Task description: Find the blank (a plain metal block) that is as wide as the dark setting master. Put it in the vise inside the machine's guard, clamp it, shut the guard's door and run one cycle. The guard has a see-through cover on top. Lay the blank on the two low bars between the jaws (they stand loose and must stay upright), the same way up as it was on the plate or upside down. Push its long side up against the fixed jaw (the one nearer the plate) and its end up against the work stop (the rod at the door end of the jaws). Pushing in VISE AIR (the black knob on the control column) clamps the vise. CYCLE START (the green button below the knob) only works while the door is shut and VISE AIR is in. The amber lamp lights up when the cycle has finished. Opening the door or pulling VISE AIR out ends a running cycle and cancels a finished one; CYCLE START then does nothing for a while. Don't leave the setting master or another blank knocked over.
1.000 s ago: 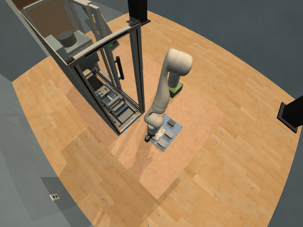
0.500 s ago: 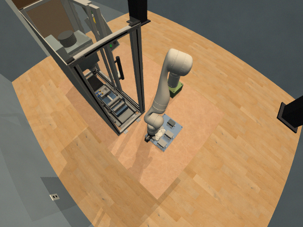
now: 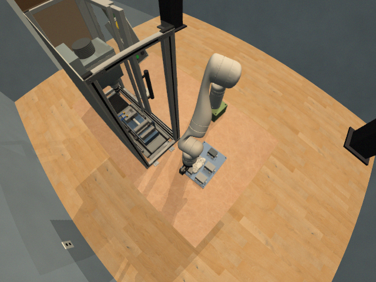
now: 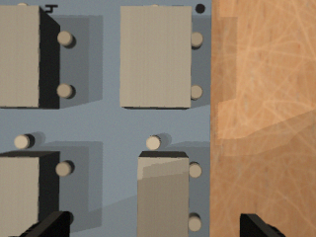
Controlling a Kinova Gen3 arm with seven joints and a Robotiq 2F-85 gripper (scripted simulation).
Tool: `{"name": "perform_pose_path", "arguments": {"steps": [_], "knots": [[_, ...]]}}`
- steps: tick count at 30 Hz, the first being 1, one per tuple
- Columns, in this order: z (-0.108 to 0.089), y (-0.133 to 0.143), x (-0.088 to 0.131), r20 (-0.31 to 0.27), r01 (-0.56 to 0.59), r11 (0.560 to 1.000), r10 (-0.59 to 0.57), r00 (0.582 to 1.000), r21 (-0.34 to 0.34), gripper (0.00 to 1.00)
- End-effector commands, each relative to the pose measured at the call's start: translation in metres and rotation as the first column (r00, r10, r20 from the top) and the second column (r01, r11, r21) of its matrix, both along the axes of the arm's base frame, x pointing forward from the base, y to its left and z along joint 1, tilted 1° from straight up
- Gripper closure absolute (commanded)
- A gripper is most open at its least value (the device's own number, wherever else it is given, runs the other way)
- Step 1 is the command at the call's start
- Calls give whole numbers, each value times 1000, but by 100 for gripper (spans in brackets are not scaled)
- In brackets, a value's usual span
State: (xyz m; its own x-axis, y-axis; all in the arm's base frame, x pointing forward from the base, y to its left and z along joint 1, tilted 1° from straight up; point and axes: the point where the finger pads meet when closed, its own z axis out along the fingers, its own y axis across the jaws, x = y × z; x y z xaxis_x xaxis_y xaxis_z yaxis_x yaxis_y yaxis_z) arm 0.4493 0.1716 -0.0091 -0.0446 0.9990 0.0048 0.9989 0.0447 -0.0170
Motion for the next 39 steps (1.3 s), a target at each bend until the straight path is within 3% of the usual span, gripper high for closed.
{"name": "perform_pose_path", "arguments": {"steps": [1,11,16,39], "knots": [[25,4,5,18,-3,1000,2,1000,7,0],[25,4,5,18,-3,1000,2,1000,7,0],[60,4,4,18,-3,1000,2,1000,7,0],[57,2,3,20,-4,1000,4,1000,9,0]]}}
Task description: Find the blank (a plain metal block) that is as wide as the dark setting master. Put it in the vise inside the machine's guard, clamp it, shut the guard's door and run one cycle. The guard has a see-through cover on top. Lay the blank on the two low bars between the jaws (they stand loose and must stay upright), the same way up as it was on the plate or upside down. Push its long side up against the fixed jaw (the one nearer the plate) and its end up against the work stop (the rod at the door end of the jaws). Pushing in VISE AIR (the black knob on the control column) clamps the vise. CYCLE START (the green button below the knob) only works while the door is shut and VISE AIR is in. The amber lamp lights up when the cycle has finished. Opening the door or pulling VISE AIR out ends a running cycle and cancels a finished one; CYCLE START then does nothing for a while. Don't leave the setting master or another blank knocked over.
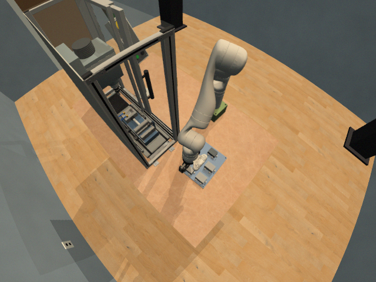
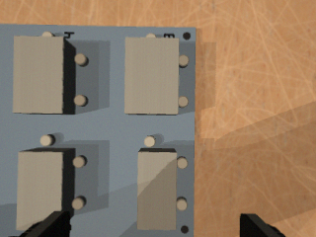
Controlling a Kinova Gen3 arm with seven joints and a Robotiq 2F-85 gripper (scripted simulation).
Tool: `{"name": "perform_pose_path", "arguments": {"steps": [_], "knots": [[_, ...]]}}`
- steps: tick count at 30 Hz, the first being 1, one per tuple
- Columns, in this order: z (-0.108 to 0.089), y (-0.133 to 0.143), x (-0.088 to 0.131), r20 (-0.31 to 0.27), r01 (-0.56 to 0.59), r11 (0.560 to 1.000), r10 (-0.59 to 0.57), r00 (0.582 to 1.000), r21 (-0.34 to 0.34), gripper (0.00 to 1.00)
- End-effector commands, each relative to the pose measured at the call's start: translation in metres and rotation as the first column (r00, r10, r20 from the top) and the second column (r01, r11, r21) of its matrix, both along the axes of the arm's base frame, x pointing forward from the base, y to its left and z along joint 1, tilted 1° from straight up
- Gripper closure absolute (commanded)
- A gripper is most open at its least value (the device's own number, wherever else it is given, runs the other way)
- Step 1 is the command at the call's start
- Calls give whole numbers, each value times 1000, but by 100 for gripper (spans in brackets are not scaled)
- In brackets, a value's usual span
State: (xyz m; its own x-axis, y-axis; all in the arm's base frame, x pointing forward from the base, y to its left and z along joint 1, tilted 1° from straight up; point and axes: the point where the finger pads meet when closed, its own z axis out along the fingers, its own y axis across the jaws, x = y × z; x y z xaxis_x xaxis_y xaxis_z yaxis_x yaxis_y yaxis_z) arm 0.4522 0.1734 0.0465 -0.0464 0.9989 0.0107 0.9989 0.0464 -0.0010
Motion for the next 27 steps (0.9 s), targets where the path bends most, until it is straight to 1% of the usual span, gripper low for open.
{"name": "perform_pose_path", "arguments": {"steps": [1,6,11,23,27], "knots": [[1,0,0,4,-3,1000,3,1000,2,0],[1,0,0,4,-3,1000,3,1000,2,0],[3,-2,-49,4,-3,1000,3,1000,2,0],[3,-2,-49,4,-3,1000,3,1000,2,0],[3,-3,-81,3,-4,1000,4,1000,1,0]]}}
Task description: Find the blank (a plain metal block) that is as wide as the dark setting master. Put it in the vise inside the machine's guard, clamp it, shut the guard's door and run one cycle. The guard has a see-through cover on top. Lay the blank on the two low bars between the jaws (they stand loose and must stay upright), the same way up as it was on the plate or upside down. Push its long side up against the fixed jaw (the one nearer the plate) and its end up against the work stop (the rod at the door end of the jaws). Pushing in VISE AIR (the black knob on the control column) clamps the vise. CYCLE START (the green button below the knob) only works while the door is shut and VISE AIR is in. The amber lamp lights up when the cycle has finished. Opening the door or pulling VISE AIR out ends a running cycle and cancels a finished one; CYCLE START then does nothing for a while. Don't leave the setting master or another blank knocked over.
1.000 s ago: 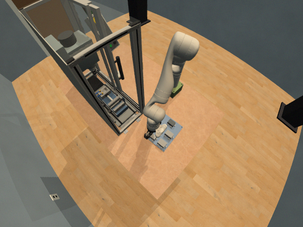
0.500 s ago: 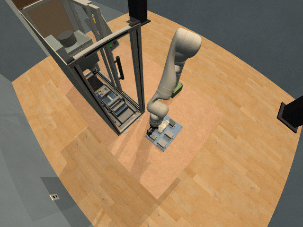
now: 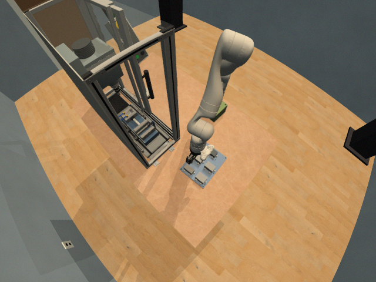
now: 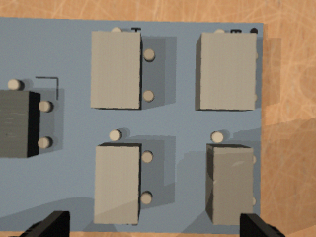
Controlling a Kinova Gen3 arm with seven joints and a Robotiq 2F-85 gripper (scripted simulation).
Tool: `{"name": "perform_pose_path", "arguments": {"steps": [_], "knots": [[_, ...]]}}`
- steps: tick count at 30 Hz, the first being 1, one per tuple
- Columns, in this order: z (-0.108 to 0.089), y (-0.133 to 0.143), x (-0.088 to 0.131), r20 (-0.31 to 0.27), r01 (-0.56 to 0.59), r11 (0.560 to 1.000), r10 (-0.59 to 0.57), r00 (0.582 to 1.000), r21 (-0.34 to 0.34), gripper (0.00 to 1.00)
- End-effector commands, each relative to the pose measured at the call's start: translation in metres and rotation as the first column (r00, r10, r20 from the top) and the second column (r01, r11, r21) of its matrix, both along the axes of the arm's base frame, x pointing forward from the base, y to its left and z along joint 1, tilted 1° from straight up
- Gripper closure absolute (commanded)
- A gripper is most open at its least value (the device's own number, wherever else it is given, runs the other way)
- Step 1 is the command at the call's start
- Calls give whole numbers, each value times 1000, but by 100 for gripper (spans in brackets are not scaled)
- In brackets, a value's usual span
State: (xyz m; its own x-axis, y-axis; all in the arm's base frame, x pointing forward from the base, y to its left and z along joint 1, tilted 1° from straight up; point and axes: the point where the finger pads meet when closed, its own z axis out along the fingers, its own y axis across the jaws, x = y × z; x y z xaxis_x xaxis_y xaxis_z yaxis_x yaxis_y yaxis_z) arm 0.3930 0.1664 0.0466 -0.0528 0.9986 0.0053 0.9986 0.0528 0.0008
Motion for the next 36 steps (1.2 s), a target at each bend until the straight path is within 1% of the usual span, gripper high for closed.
{"name": "perform_pose_path", "arguments": {"steps": [1,13,18,30,31,35,36], "knots": [[4,4,-30,2,4,1000,-4,1000,7,0],[4,4,-30,2,4,1000,-4,1000,7,0],[-27,3,-29,2,4,1000,-4,1000,7,0],[-27,3,-29,2,4,1000,-4,1000,7,0],[-30,5,-27,5,3,1000,-3,1000,8,0],[-54,5,-29,2,4,1000,-4,1000,7,0],[-54,5,-29,2,4,1000,-4,1000,7,0]]}}
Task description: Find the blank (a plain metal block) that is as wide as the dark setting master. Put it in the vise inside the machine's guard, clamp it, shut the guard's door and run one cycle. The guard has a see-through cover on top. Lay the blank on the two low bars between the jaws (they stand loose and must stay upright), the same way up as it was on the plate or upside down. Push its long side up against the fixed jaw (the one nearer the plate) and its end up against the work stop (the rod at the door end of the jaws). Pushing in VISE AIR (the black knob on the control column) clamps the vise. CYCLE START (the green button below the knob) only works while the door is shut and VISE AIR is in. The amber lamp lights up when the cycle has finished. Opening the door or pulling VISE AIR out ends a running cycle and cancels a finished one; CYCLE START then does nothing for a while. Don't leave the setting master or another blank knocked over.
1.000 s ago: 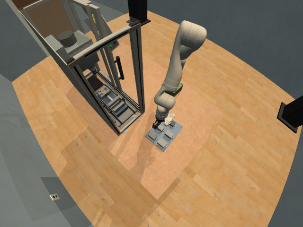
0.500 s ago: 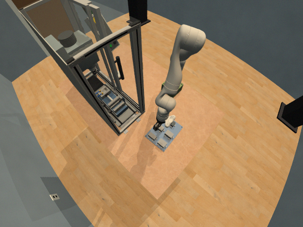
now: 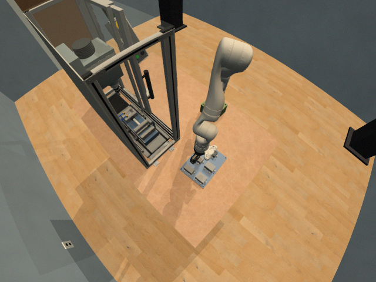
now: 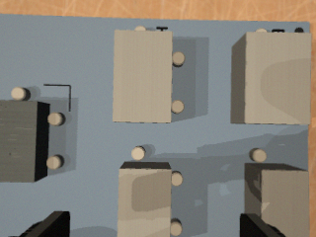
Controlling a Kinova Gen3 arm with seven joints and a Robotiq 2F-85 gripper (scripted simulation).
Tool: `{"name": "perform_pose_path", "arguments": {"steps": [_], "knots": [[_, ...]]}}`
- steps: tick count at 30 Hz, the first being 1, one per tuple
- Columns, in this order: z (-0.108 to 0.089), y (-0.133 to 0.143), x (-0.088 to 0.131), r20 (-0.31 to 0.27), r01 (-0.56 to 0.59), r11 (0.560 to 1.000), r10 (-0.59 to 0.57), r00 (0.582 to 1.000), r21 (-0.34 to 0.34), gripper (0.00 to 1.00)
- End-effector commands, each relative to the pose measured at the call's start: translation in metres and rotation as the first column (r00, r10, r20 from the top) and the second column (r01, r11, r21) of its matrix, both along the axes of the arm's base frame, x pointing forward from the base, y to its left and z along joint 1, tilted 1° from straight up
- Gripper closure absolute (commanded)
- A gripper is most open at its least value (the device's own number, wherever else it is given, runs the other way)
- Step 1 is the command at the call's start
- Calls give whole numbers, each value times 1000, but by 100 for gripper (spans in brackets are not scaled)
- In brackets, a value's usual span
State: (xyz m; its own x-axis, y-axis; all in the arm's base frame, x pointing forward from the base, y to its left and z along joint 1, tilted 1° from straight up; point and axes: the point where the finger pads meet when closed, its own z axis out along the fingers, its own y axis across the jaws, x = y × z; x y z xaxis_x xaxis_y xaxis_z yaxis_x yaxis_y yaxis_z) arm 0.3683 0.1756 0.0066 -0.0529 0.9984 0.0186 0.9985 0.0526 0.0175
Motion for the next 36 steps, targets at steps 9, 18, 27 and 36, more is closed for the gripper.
{"name": "perform_pose_path", "arguments": {"steps": [9,18,27,36], "knots": [[-14,-5,-4,-14,4,1000,-4,1000,-7,0],[-26,-5,-5,-14,4,1000,-4,1000,-7,0],[-26,-5,-5,-14,4,1000,-4,1000,-7,0],[-26,-5,-5,-14,4,1000,-4,1000,-7,0]]}}
